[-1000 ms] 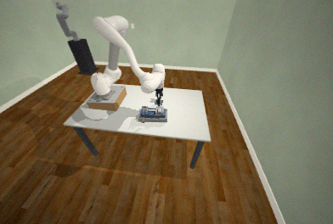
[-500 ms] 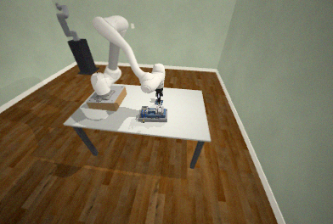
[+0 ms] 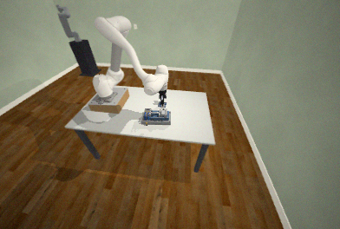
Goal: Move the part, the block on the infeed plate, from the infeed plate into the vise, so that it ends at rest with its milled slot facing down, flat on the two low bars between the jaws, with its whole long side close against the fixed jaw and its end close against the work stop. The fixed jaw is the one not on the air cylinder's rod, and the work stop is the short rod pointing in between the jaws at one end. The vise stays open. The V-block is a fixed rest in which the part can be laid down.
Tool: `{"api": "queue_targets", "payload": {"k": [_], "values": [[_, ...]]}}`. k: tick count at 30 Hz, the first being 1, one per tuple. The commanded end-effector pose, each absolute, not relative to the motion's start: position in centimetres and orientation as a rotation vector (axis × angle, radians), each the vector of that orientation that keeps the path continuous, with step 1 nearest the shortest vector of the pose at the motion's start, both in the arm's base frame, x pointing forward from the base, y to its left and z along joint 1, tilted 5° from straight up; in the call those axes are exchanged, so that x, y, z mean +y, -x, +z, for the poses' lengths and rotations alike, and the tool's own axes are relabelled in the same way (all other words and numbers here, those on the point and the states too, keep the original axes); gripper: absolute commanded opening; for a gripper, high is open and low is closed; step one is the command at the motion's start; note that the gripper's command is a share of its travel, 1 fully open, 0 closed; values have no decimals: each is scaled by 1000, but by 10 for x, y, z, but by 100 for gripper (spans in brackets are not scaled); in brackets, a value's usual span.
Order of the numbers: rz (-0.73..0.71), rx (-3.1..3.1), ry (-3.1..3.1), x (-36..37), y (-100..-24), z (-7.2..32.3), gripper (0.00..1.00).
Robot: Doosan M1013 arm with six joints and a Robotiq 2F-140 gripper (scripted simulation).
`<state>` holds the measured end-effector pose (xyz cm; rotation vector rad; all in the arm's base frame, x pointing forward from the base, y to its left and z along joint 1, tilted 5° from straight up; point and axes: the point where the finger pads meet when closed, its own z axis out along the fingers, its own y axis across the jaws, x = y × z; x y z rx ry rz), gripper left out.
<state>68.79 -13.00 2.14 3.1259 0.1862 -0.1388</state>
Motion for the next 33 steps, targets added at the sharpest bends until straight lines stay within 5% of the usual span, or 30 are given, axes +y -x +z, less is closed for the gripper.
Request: {"api": "queue_targets", "payload": {"k": [1, 33], "values": [[-133, 179, -3127, -128, -689, 25, 0], [-133, 189, -3126, -175, -696, 25, 0]]}}
